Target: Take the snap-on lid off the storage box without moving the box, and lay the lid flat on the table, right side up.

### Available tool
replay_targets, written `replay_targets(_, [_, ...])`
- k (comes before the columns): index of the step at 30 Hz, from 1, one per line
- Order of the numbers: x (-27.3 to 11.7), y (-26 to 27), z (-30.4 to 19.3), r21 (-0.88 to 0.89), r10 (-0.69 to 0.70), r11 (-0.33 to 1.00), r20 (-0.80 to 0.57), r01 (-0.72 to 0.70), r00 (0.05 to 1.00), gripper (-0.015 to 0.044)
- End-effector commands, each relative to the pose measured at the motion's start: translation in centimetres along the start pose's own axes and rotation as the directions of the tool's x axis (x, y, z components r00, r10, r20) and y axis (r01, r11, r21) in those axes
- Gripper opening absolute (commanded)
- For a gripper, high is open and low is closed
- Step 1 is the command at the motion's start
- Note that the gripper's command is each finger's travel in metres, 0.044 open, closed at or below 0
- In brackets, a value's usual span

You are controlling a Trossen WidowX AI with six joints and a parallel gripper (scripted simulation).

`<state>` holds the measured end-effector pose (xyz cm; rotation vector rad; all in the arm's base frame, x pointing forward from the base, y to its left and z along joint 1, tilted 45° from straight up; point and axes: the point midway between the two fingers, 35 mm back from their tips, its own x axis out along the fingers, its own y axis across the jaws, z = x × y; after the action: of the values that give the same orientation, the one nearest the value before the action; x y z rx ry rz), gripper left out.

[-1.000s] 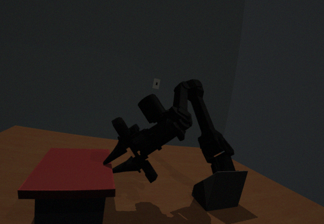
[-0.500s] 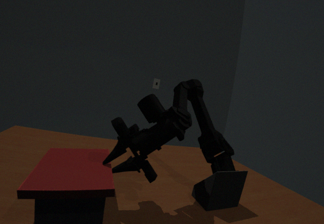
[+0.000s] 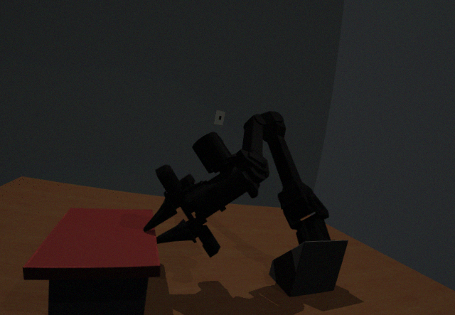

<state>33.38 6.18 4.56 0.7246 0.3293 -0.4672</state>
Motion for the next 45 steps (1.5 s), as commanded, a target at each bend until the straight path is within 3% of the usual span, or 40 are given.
replay_targets(1, [0.1,0.0,0.0,-0.003,0.001,1.0,-0.001,-0.001,1.0,0.0])
replay_targets(45, [-2.2,4.9,0.0,-0.001,0.001,1.0,-0.003,-0.001,1.0,0.0])
